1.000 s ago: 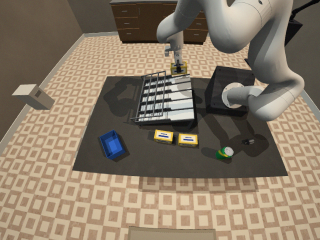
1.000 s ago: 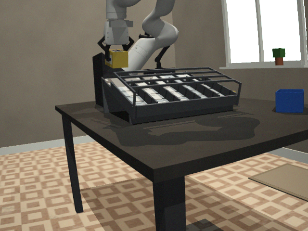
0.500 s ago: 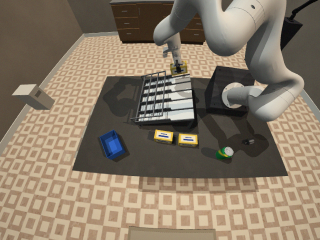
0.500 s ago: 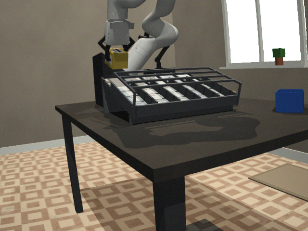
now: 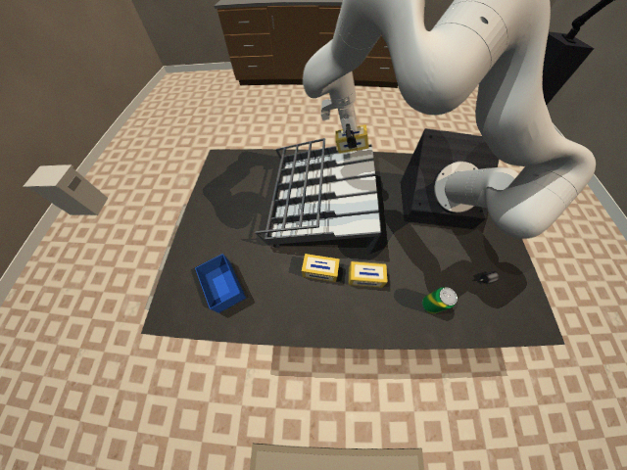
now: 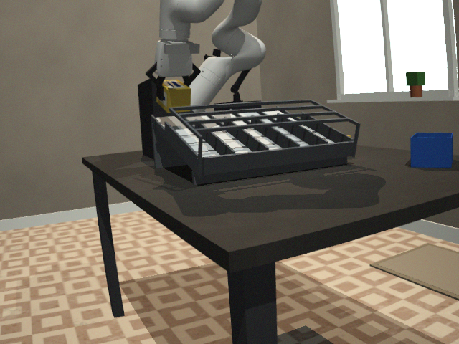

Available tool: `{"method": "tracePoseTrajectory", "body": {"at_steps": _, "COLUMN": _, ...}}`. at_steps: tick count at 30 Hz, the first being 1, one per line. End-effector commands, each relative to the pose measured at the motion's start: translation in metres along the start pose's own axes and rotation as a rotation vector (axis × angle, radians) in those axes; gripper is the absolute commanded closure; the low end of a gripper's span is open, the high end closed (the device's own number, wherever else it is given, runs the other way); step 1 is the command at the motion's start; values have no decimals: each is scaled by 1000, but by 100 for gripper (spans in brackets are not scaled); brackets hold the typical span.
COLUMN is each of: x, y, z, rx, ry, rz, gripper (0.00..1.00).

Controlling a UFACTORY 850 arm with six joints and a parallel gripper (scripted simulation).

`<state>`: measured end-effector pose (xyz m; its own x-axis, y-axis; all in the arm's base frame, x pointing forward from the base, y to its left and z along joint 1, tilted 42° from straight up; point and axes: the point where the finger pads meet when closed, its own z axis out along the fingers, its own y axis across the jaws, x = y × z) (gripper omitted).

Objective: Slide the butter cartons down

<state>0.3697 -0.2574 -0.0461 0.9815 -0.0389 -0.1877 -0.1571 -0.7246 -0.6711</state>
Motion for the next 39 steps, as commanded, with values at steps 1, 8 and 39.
{"method": "tracePoseTrajectory", "body": {"at_steps": 1, "x": 2, "y": 1, "z": 2, "rx": -4, "ry": 6, "rz": -2, "gripper": 100}}
{"method": "tracePoseTrajectory", "body": {"at_steps": 8, "x": 2, "y": 1, "z": 2, "rx": -4, "ry": 6, "rz": -2, "gripper": 100}}
{"method": "tracePoseTrajectory", "body": {"at_steps": 39, "x": 2, "y": 1, "z": 23, "rx": -5, "ry": 6, "rz": -2, "gripper": 100}}
